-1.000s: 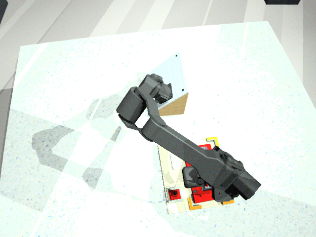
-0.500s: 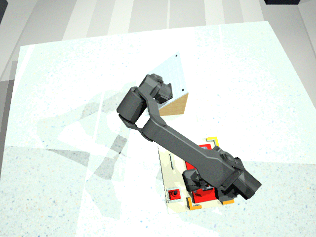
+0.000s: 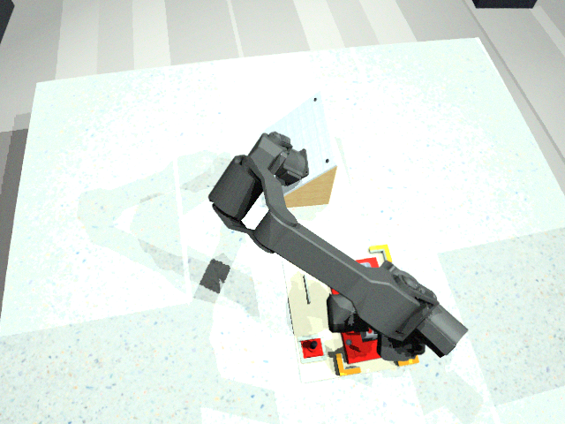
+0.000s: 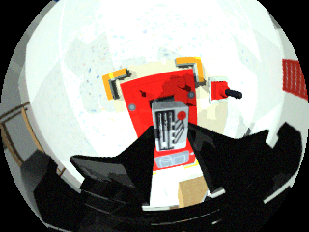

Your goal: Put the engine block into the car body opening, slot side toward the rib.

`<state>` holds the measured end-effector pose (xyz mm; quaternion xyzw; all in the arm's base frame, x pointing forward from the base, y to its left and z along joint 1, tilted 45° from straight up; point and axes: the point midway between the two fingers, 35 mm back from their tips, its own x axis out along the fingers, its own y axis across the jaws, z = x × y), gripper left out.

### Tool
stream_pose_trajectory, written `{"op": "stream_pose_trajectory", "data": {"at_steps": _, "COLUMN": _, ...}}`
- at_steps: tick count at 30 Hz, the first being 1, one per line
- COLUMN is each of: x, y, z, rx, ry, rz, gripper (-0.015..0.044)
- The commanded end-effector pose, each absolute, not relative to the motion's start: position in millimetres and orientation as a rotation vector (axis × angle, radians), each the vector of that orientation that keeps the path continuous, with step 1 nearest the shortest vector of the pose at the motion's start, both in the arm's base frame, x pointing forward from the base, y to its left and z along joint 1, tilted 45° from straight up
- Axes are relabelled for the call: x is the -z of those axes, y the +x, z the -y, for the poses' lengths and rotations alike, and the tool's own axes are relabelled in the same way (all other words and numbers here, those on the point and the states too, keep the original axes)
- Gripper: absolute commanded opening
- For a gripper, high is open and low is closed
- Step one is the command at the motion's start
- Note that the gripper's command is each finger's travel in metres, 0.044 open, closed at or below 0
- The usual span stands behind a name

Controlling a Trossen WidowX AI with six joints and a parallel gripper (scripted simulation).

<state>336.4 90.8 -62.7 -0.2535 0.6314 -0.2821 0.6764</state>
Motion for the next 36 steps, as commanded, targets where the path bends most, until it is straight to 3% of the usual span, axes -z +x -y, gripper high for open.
{"op": "stream_pose_trajectory", "data": {"at_steps": 1, "x": 63.5, "y": 336.2, "z": -91.6, "rx": 0.593, "ry": -0.61, "rz": -1.444, "gripper": 0.0159}}
{"op": "stream_pose_trajectory", "data": {"at_steps": 10, "x": 63.4, "y": 335.9, "z": -91.6, "rx": 0.428, "ry": -0.792, "rz": -1.524, "gripper": 0.0159}}
{"op": "stream_pose_trajectory", "data": {"at_steps": 25, "x": 63.5, "y": 336.2, "z": -91.7, "rx": 0.647, "ry": -0.548, "rz": -1.413, "gripper": 0.0159}}
{"op": "stream_pose_trajectory", "data": {"at_steps": 36, "x": 63.6, "y": 336.0, "z": -91.8, "rx": 0.561, "ry": -0.646, "rz": -1.46, "gripper": 0.0159}}
